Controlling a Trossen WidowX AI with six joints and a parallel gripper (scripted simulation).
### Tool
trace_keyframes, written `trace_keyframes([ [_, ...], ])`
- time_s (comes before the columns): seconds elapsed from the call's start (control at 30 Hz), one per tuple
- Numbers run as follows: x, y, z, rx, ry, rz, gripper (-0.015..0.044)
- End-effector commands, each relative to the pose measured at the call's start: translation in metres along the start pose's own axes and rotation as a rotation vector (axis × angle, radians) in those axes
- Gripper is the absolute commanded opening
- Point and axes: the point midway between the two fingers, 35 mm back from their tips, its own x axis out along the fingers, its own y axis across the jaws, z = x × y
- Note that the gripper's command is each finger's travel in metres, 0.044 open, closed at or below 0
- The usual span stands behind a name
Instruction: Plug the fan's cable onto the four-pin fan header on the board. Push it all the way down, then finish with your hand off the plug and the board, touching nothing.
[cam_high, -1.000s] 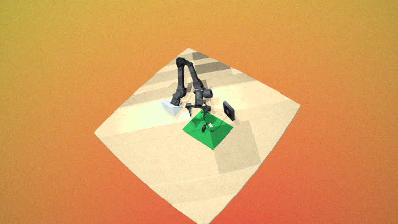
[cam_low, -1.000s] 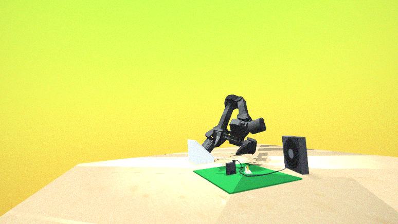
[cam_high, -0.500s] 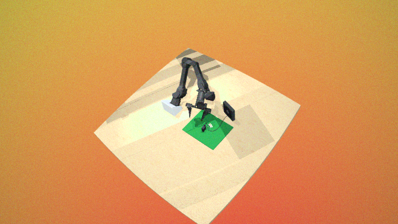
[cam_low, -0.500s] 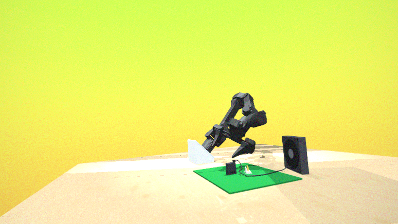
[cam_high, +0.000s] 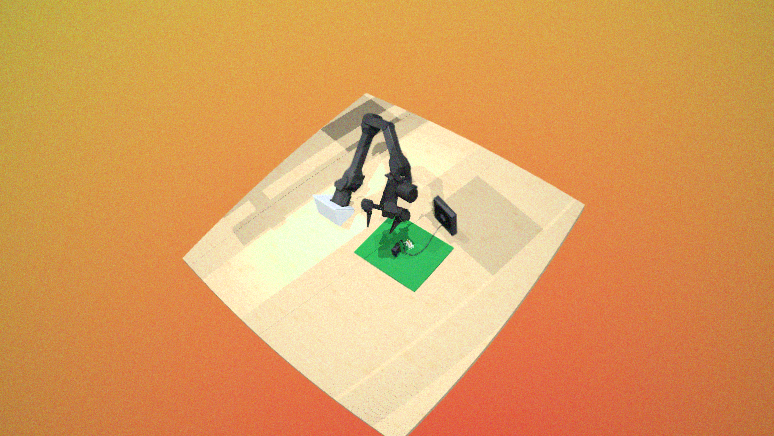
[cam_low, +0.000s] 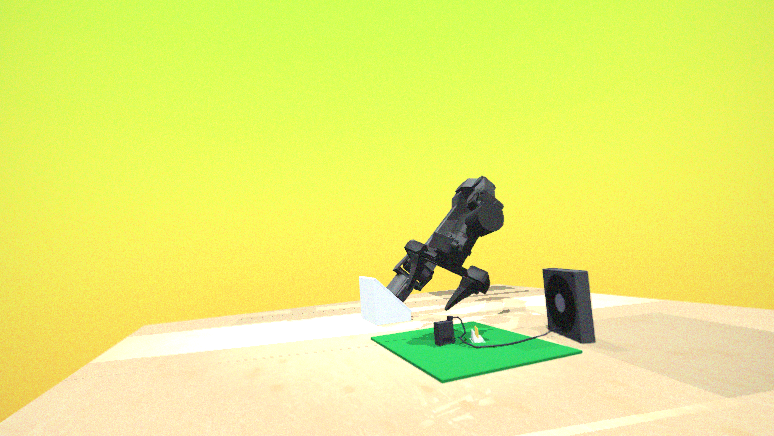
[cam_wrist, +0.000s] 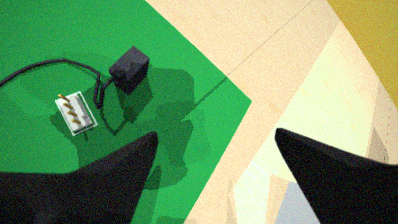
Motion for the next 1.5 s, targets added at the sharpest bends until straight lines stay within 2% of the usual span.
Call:
trace_keyframes([
  [0.0, -0.004, 0.001, 0.002, 0.004, 0.089, 0.026, 0.044],
  [0.77, -0.039, 0.0, 0.027, 0.124, 0.493, 0.298, 0.044],
  [1.03, -0.052, -0.001, 0.041, 0.179, 0.571, 0.41, 0.044],
  [1.17, -0.047, -0.002, 0.035, 0.162, 0.545, 0.364, 0.044],
  [1.27, -0.047, -0.001, 0.041, 0.029, 0.517, 0.403, 0.044],
  [1.47, -0.049, 0.0, 0.064, -0.515, 0.383, 0.55, 0.044],
])
